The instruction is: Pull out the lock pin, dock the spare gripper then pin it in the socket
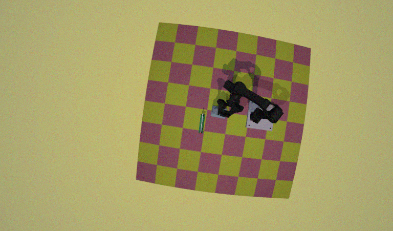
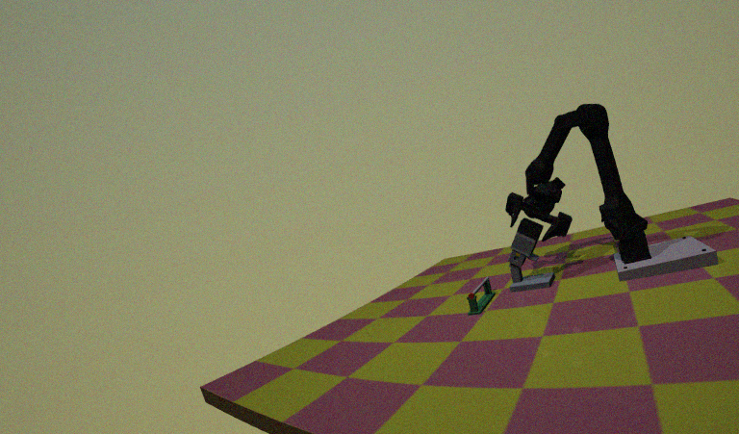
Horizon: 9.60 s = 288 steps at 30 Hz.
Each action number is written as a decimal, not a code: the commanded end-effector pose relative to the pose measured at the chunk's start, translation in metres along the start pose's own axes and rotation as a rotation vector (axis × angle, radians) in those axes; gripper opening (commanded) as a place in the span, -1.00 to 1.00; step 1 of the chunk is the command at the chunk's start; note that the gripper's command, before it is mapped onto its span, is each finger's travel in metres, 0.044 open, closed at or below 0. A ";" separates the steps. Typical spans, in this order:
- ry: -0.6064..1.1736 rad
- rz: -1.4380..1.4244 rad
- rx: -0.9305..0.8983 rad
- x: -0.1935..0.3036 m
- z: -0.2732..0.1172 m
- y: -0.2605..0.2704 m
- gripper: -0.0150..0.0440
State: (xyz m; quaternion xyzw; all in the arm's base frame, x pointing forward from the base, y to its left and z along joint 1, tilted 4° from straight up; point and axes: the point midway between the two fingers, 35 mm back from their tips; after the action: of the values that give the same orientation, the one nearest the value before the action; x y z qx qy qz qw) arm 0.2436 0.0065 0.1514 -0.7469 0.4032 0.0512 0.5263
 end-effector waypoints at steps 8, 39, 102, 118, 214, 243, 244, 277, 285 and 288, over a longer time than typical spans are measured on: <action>-0.004 0.012 0.003 -0.024 -0.013 -0.005 1.00; 0.071 0.041 0.021 -0.071 -0.035 -0.041 1.00; 1.026 0.138 -0.843 0.021 0.138 -0.119 0.12; 1.046 0.152 -0.864 0.055 0.167 -0.075 0.12; 1.052 0.172 -0.871 0.050 0.163 -0.076 -0.47; 1.066 0.240 -0.854 -0.021 0.137 -0.036 -0.49; 1.066 0.241 -0.854 -0.020 0.137 -0.036 -0.49; 1.066 0.250 -0.851 0.012 0.151 0.001 -0.49; 1.066 0.251 -0.852 0.016 0.146 0.001 -0.49; 1.065 0.252 -0.853 0.017 0.144 0.000 -0.49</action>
State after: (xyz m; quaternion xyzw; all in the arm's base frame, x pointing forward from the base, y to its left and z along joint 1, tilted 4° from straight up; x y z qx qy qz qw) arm 0.3045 0.1181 0.0779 -0.7583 0.6360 -0.1080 -0.0937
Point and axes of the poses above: the point midway between the two fingers, 35 mm back from their tips, its own z axis out along the fingers, its own y axis across the jaws, x = y × z, and after that the axes turned 13 degrees about -z, right-handed
